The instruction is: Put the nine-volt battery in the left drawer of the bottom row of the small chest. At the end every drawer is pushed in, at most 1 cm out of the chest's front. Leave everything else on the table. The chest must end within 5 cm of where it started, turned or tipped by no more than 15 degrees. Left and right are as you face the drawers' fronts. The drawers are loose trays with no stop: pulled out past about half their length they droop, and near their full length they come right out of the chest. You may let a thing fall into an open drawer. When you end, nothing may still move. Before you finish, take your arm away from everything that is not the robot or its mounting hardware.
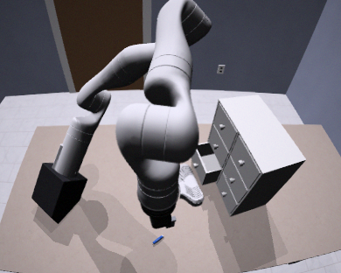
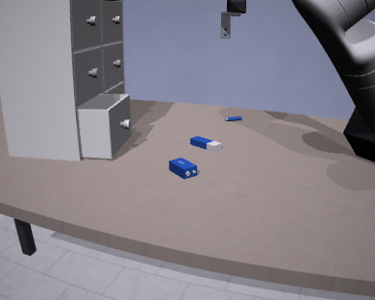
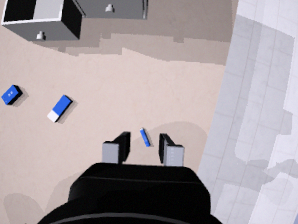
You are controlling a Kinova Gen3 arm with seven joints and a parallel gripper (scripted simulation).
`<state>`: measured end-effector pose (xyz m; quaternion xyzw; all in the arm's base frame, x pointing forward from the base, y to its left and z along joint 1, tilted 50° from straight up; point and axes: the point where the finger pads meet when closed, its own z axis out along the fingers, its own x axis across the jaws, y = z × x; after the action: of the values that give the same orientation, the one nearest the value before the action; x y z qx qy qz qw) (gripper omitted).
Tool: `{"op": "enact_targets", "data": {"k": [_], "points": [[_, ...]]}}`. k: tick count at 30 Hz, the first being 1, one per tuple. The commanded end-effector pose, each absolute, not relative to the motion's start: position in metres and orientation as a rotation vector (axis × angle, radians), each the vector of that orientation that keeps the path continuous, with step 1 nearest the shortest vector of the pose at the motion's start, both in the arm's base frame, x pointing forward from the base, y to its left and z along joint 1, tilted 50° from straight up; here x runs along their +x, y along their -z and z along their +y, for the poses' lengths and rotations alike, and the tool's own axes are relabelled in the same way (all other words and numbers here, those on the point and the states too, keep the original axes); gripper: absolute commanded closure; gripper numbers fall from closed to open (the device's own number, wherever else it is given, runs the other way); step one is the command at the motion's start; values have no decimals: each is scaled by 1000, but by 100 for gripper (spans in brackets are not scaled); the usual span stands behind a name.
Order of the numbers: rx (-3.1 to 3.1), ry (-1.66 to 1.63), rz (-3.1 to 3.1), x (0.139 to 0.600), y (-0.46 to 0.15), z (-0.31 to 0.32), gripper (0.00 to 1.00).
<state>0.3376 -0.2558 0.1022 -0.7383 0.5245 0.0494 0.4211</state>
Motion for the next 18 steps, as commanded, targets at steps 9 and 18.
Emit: {"op": "enact_targets", "data": {"k": [9,18], "points": [[-1899,-63,1221,344,-116,-242,33],[-1964,33,1086,354,-132,-224,33]]}}
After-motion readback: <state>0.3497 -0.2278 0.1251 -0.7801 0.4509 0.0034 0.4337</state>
